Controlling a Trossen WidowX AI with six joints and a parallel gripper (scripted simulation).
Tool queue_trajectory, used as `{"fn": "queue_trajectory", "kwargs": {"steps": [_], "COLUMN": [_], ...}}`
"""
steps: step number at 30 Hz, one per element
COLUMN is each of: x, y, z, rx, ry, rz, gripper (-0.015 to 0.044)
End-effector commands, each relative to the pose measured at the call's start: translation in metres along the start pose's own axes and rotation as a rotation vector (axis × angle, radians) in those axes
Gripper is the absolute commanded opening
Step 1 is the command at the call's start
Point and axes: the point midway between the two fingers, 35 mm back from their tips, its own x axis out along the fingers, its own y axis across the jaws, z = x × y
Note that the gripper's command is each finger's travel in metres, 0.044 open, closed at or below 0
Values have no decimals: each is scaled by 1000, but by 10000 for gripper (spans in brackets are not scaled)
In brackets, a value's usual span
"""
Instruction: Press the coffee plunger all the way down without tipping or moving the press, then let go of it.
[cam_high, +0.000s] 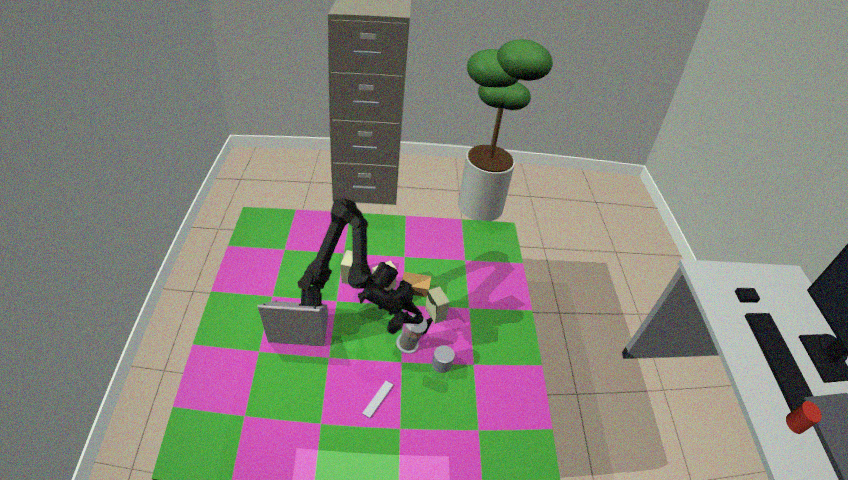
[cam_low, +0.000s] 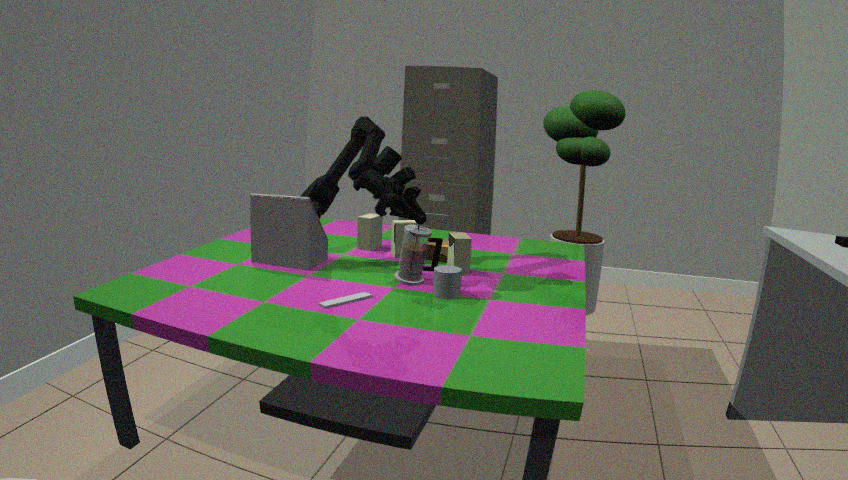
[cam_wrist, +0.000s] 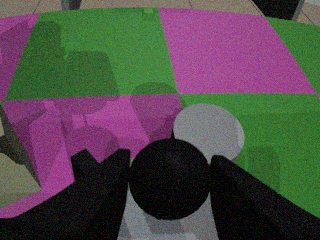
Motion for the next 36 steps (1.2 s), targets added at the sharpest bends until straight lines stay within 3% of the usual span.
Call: {"fn": "queue_trajectory", "kwargs": {"steps": [1, 6, 18, 24, 31, 36], "x": [0, 0, 0, -7, -61, -63], "y": [0, 0, 0, -1, 6, 5], "z": [0, 0, 0, 9, 54, 54], "rx": [0, 0, 0, 0, 8, 8], "ry": [0, 0, 0, 5, 15, 15], "rz": [0, 0, 0, -4, -5, -5], "gripper": [126, 126, 440, 440, 440, 440]}}
